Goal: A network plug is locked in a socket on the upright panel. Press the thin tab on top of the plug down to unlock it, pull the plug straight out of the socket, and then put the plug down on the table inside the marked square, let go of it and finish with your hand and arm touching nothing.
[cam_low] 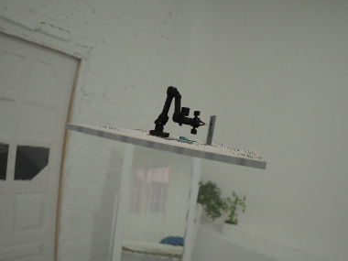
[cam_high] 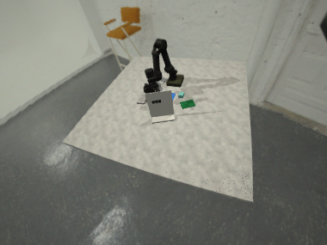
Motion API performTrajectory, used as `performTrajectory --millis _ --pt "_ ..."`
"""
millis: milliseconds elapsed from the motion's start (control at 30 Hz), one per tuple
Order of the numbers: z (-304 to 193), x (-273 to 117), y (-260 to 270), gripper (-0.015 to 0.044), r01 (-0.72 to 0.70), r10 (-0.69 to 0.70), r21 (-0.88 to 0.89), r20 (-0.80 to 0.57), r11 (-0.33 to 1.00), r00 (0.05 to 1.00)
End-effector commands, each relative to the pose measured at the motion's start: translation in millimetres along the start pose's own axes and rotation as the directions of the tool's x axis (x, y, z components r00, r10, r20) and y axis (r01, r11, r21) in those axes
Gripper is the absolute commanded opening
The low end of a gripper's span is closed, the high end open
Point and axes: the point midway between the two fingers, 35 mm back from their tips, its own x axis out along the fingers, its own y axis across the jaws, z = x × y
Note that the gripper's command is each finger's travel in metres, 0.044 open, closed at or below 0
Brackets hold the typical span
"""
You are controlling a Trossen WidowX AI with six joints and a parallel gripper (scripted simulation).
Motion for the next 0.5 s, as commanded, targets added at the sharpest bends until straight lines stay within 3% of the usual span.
performTrajectory --millis 0,467 --pt "-1.8 -3.4 0.9 0.0000 -0.001 0.001 0.001 -0.004 1.000 1.000" --pt "-2.0 -12.6 0.6 0.0000 -0.001 0.001 0.001 -0.004 1.000 1.000"
